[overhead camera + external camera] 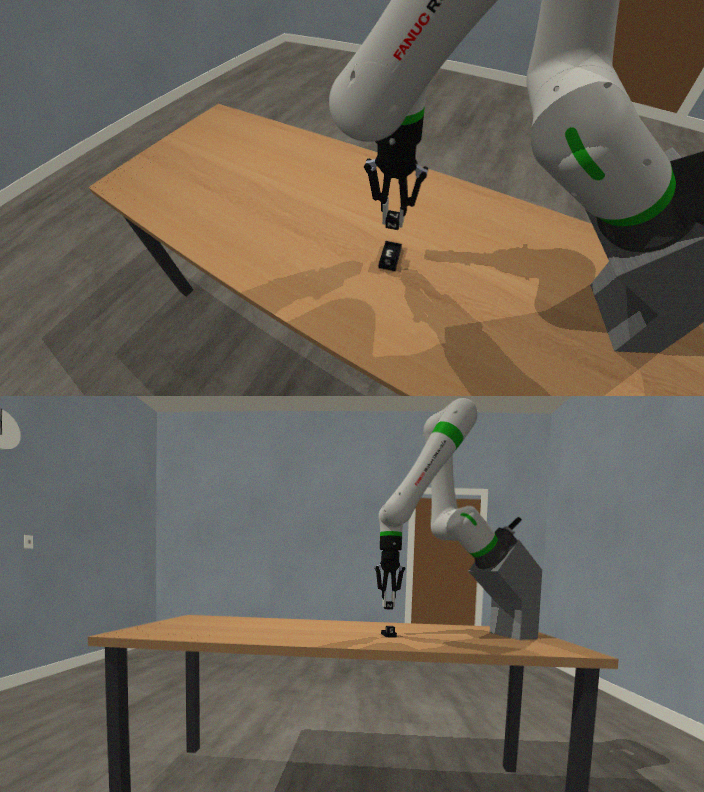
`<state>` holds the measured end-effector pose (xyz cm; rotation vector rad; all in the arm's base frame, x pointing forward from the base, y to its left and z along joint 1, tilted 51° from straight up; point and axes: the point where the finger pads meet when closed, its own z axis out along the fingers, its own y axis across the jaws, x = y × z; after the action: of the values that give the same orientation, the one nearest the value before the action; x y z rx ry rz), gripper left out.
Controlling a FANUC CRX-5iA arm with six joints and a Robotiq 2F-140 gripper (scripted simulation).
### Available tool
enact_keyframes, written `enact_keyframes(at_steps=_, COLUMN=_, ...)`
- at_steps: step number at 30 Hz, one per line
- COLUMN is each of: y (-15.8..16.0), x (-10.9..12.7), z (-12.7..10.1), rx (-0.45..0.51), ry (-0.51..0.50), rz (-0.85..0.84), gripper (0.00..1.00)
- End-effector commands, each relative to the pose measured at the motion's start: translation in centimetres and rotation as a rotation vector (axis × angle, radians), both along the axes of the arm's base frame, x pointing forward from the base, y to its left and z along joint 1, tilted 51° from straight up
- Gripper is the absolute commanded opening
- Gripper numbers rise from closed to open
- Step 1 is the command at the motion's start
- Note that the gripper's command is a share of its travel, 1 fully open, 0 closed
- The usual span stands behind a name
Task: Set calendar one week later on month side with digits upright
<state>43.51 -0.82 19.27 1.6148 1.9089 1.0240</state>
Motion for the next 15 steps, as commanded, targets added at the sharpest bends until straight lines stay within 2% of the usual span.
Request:
enact_keyframes(at_steps=1, y=-0.01, x=0.0, z=0.01, rx=-0.001, ry=0.0, rz=0.001, gripper=0.17)
enact_keyframes(at_steps=9, y=-0.13, x=0.0, z=-0.06, rx=-0.025, ry=-0.006, rz=0.02, gripper=0.17)
enact_keyframes(at_steps=15, y=-0.51, x=-0.01, z=-0.31, rx=-0.105, ry=-0.026, rz=0.084, gripper=0.17)
